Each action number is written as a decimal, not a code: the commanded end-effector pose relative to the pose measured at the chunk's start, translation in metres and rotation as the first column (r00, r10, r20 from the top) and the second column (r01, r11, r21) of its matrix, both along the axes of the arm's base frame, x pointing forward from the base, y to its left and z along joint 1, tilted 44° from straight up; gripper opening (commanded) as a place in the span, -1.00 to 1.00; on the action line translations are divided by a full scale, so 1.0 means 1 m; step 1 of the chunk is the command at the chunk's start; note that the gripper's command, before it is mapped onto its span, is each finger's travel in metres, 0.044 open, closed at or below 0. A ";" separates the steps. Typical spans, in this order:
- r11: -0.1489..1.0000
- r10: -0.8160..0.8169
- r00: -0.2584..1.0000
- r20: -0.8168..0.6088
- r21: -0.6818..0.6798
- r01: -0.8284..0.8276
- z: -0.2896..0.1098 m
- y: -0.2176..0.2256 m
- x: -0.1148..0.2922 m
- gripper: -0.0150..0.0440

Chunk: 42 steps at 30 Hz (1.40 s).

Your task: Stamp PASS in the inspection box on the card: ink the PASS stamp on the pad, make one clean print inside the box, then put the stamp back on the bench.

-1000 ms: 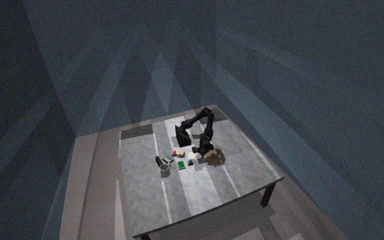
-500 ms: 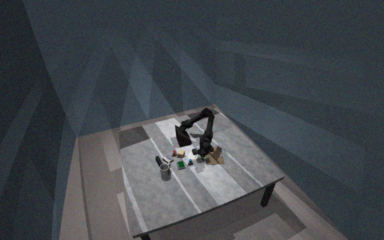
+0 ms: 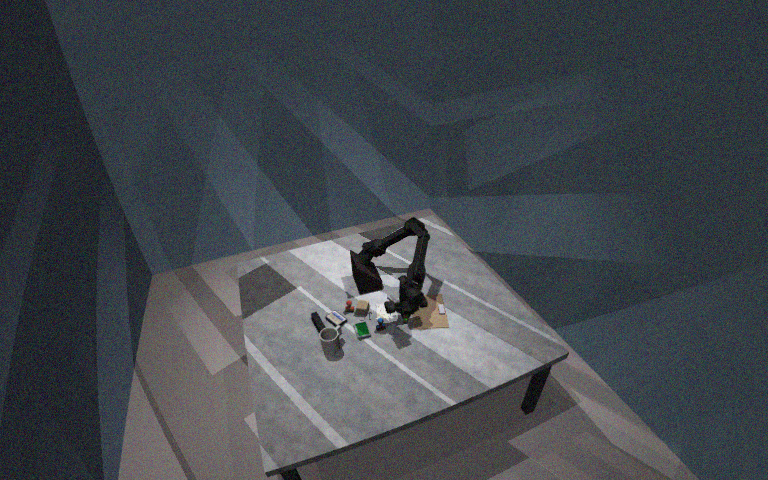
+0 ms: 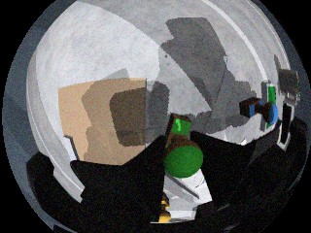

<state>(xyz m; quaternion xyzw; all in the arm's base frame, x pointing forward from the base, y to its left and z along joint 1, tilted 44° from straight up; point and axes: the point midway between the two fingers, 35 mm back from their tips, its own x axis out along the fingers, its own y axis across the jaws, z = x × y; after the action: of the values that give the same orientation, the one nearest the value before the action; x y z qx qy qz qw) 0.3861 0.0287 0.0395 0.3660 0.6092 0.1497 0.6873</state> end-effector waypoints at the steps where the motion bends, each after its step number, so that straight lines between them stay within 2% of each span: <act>1: 1.000 0.000 1.000 0.000 0.000 0.000 0.000 0.000 0.000 -0.40; 10: 1.000 0.000 1.000 0.000 0.000 0.000 0.000 0.000 0.000 0.40; 14: 1.000 0.000 1.000 -0.001 -0.002 0.000 0.007 -0.008 -0.001 0.40; 19: 1.000 -0.002 1.000 -0.009 -0.005 0.002 0.064 -0.065 -0.017 0.40; 22: 1.000 -0.003 1.000 -0.010 -0.001 0.003 0.082 -0.079 -0.025 0.40; 42: 1.000 -0.003 1.000 -0.010 0.000 0.003 0.082 -0.079 -0.025 0.40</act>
<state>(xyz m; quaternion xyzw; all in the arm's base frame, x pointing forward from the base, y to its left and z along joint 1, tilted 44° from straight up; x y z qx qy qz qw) 0.3607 -0.0499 0.1211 0.3696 0.6121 0.1464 0.6836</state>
